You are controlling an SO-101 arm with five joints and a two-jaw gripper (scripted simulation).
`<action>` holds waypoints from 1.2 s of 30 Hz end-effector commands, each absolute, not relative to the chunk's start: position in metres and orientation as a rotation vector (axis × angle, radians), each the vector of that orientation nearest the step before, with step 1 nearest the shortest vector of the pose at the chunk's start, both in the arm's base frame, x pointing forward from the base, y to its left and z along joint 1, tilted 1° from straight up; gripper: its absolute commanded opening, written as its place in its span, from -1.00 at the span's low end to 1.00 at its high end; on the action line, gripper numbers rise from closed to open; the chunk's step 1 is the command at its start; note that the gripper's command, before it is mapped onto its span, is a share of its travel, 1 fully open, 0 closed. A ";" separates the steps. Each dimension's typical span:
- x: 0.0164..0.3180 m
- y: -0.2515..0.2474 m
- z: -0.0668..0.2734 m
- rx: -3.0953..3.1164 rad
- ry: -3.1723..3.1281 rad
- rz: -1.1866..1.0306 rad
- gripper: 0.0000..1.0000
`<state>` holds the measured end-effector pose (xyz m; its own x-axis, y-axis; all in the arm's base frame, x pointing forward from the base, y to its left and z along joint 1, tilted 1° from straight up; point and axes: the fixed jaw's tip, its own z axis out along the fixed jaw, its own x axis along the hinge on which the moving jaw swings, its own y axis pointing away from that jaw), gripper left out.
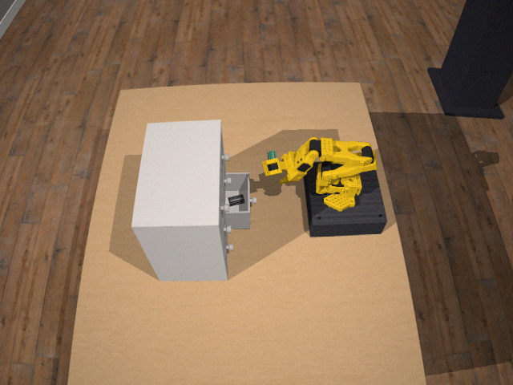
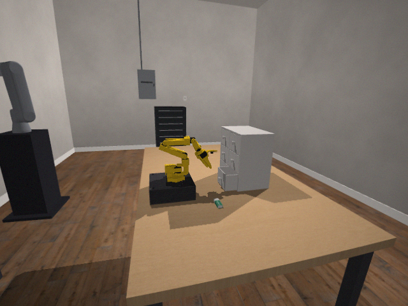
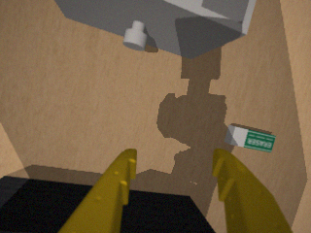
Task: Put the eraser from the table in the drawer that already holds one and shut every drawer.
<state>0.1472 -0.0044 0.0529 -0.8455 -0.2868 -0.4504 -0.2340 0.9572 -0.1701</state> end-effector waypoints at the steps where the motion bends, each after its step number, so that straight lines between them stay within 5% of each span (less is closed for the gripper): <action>1: 0.149 -0.006 0.056 -0.228 2.622 -0.120 -0.57; 36: 0.150 -0.007 0.057 0.068 2.627 -0.048 -0.57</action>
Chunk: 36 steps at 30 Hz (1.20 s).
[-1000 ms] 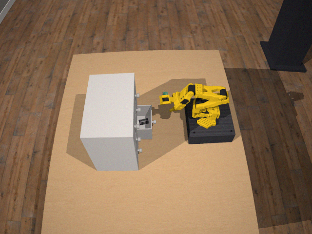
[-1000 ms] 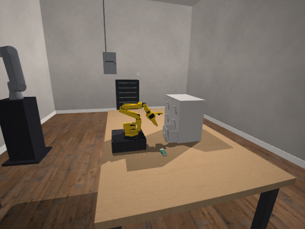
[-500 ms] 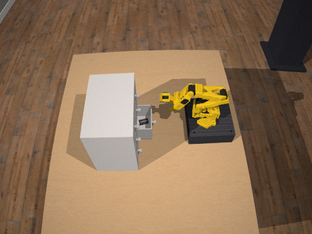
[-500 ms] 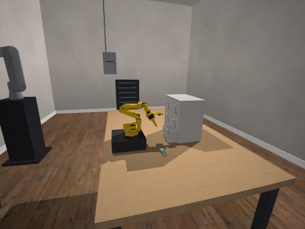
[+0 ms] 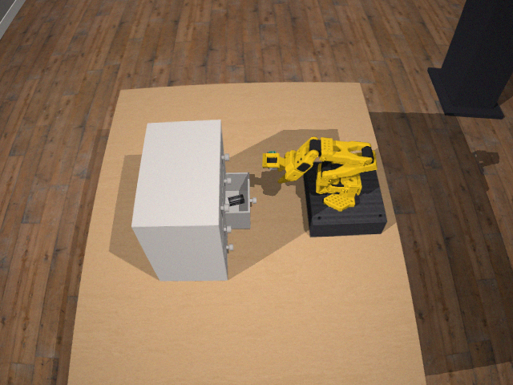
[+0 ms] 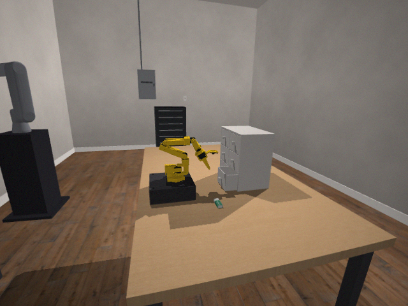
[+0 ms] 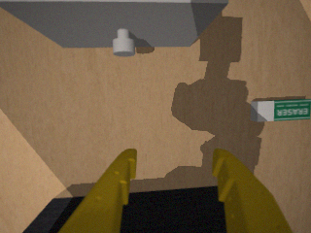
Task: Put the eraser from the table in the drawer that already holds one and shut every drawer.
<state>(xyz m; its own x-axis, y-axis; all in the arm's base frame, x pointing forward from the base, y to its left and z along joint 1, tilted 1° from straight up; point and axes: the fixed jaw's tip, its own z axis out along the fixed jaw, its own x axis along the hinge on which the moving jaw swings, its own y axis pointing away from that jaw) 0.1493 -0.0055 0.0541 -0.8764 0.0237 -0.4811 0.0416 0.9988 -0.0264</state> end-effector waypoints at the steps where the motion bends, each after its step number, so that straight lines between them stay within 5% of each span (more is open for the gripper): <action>1: 0.150 -0.007 0.057 0.068 2.627 -0.048 -0.57; 22: 0.150 -0.007 0.057 0.068 2.627 -0.048 -0.57; 36: 0.179 0.004 0.099 -0.011 2.364 -0.023 -0.57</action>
